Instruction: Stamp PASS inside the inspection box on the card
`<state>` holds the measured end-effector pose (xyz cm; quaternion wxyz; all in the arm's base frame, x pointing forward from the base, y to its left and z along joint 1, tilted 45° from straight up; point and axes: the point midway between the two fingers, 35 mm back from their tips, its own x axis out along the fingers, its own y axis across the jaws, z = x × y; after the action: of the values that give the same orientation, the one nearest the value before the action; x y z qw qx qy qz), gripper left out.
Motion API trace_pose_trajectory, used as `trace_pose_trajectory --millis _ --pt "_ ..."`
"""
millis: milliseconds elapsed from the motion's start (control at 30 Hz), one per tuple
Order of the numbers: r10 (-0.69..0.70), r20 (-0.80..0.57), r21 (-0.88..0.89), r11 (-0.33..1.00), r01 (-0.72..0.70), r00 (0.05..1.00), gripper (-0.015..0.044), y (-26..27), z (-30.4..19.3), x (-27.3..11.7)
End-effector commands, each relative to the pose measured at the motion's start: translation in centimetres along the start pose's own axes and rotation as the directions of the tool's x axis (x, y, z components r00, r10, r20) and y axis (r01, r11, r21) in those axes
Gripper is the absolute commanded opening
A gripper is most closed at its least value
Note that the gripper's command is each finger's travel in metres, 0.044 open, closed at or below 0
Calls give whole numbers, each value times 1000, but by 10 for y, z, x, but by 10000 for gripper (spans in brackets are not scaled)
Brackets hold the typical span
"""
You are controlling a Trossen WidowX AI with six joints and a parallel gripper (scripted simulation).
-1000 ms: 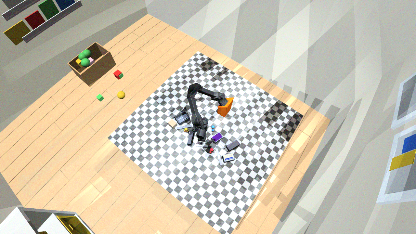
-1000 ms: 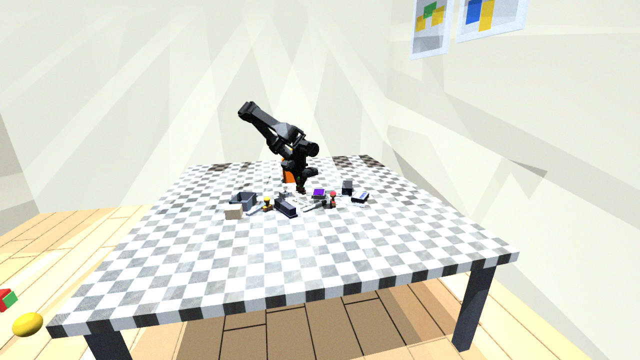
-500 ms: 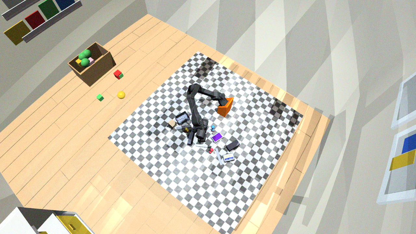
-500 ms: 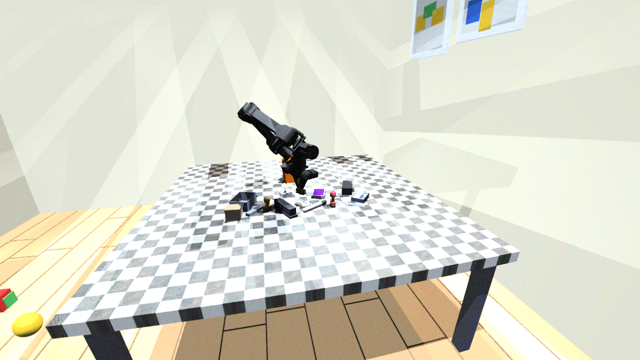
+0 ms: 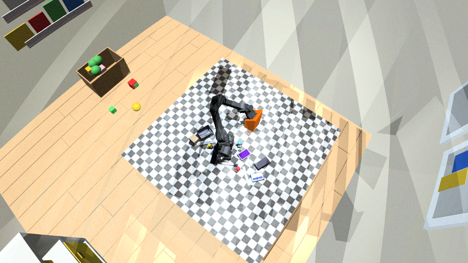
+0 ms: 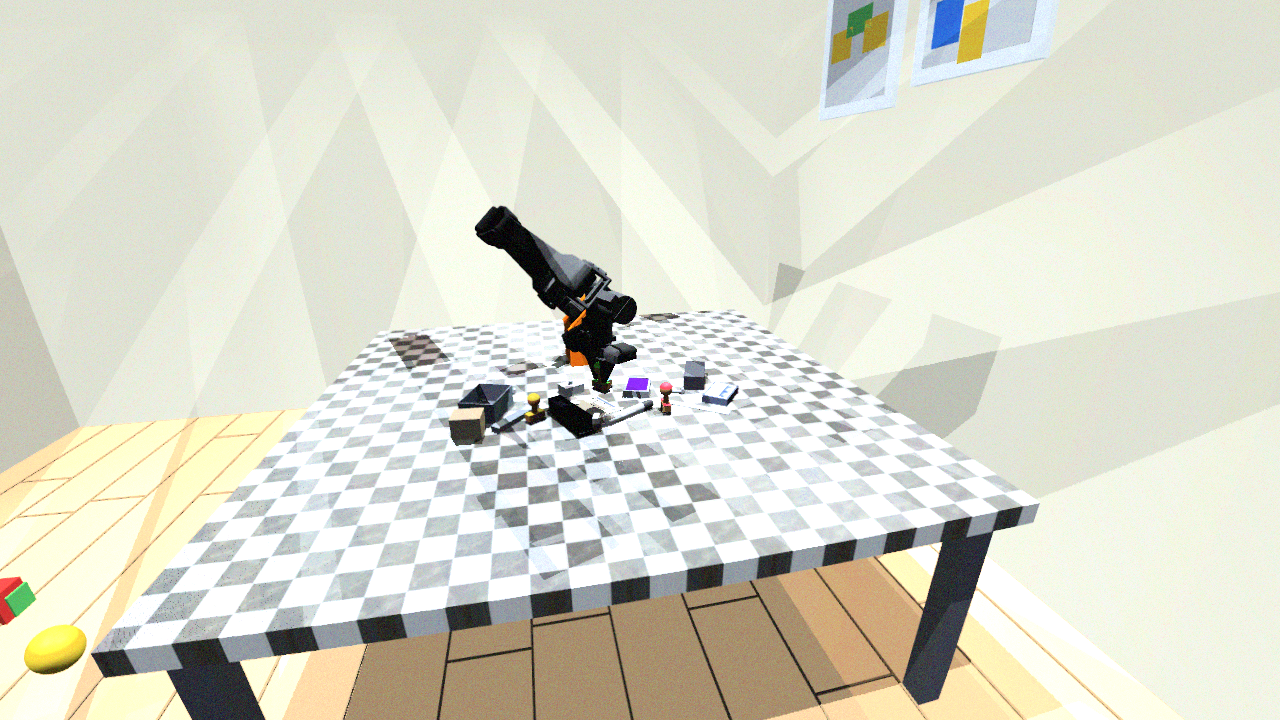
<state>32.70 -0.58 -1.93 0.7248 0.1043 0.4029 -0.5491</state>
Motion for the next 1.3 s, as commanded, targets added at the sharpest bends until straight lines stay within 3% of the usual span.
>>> trace_pose_trajectory --millis 0,1267 --pt "-9 2 -7 1000 9 1000 0 -2 -1 6" --pt "-10 9 -8 1000 10 1000 0 -3 -1 31"
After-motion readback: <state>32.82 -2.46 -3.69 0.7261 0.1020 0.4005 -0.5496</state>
